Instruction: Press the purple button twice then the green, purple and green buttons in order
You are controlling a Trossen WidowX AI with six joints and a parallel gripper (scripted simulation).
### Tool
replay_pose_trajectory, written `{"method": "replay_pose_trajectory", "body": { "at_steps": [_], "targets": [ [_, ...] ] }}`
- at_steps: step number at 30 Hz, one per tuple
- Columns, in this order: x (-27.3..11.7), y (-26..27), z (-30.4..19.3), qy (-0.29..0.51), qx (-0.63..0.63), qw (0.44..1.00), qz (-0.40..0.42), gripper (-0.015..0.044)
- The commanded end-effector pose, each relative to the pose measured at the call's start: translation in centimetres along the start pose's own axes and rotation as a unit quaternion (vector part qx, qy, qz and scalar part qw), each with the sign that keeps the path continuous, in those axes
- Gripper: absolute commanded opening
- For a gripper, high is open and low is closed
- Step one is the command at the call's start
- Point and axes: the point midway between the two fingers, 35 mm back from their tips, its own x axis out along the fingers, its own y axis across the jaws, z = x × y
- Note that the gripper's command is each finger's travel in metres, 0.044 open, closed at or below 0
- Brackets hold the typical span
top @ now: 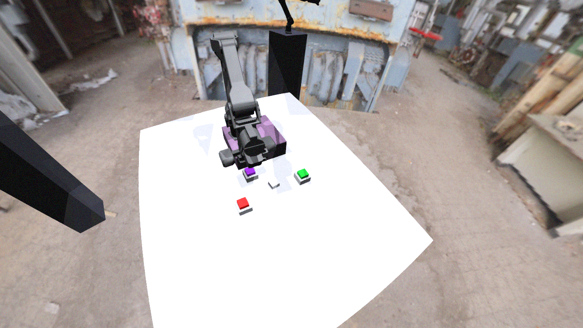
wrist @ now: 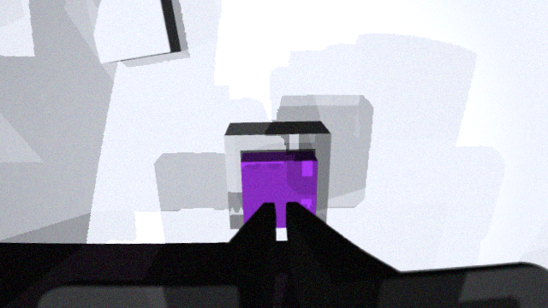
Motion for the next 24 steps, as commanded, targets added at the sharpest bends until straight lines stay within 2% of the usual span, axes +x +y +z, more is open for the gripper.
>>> {"method": "replay_pose_trajectory", "body": {
  "at_steps": [1, 12, 24],
  "targets": [
    [0.8, -0.1, -0.1, 0.005, -0.001, 1.0, -0.002, 0.002],
    [2.6, -0.1, -0.2, 0.005, -0.001, 1.0, -0.002, 0.002],
    [2.7, -0.1, -0.3, 0.005, -0.001, 1.0, -0.002, 0.002]
  ]
}}
